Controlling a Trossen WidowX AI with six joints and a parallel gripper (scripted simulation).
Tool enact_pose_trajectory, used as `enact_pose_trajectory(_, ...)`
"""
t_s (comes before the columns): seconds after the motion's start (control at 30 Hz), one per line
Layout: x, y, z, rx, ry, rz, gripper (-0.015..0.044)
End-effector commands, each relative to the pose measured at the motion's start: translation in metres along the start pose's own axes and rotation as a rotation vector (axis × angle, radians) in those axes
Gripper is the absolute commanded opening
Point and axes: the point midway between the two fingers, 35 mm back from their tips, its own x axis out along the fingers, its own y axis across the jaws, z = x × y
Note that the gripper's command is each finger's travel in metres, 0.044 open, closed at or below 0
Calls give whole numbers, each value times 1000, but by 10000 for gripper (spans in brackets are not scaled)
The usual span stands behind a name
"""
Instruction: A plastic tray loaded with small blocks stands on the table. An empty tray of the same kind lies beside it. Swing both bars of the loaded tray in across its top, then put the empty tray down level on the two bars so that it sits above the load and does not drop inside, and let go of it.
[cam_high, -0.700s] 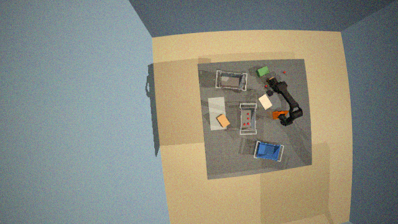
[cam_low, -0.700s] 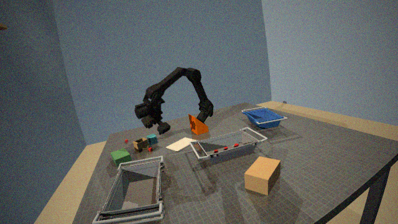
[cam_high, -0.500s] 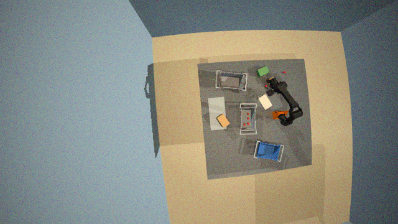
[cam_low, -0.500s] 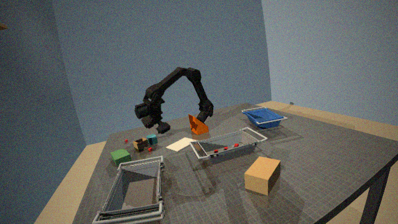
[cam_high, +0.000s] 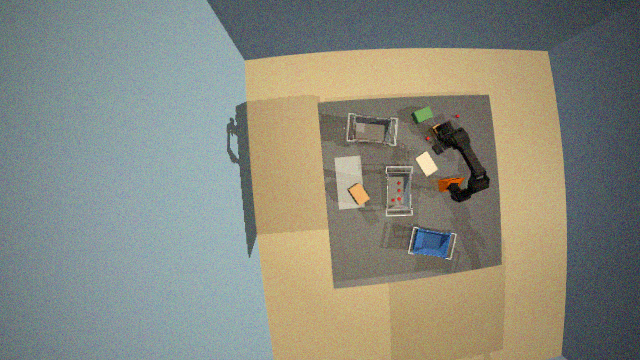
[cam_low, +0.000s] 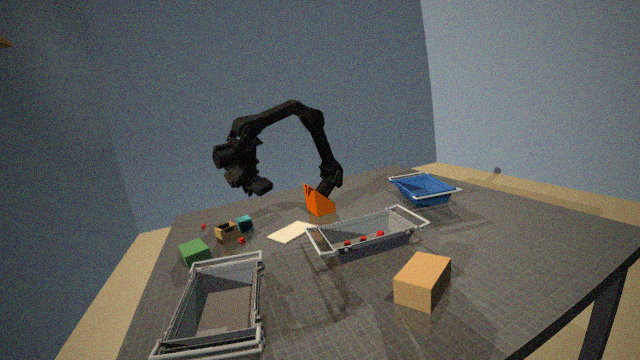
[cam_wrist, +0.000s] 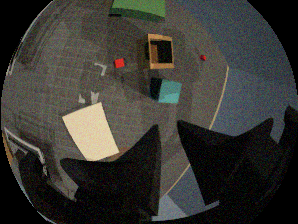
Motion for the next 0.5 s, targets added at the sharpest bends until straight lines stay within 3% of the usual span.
enact_pose_trajectory(0.0,-15,47,17,-146,-59,55,82)
enact_pose_trajectory(0.23,-58,155,36,-509,-231,218,82)
enact_pose_trajectory(0.47,-95,270,25,-901,-388,378,82)
